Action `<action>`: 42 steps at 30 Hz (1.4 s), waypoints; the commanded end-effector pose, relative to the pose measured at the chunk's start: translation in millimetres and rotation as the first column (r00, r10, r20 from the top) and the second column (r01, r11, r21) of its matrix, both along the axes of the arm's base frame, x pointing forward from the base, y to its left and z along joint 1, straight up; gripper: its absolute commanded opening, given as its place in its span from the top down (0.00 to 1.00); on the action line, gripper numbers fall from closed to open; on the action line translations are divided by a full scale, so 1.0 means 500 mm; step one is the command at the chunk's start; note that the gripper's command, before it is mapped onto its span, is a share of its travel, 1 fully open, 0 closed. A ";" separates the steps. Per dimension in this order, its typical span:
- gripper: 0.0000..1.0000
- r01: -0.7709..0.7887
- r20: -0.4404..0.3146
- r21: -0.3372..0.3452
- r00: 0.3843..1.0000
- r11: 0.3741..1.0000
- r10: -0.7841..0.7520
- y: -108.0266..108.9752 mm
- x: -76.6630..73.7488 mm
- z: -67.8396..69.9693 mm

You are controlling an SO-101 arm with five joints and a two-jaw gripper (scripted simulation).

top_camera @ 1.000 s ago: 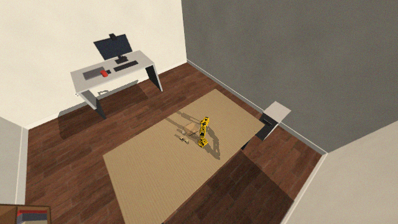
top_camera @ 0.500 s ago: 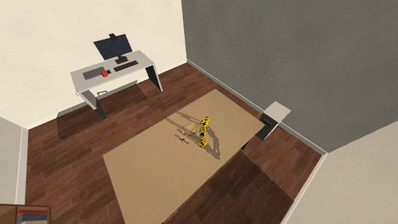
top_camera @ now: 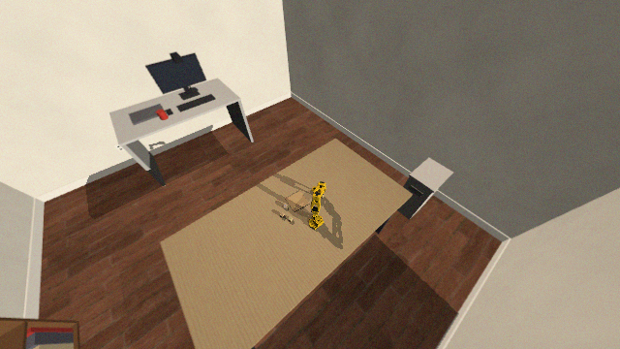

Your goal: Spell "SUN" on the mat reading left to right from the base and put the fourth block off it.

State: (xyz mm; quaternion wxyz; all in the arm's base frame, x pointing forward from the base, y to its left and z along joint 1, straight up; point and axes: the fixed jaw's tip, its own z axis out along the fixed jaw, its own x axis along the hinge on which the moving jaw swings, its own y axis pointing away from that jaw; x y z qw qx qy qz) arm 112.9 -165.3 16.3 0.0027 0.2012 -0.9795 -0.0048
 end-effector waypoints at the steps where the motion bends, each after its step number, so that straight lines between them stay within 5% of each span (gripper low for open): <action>1: 1.00 0.002 0.049 -0.070 0.999 0.998 0.002 -0.023 0.014 0.044; 16: 1.00 0.002 0.049 -0.070 0.999 0.998 0.002 -0.016 0.010 0.112; 28: 1.00 -0.005 0.049 -0.070 0.999 0.998 0.009 -0.013 0.012 0.118; 42: 1.00 -0.274 0.049 -0.069 0.960 0.959 0.277 0.065 0.097 0.115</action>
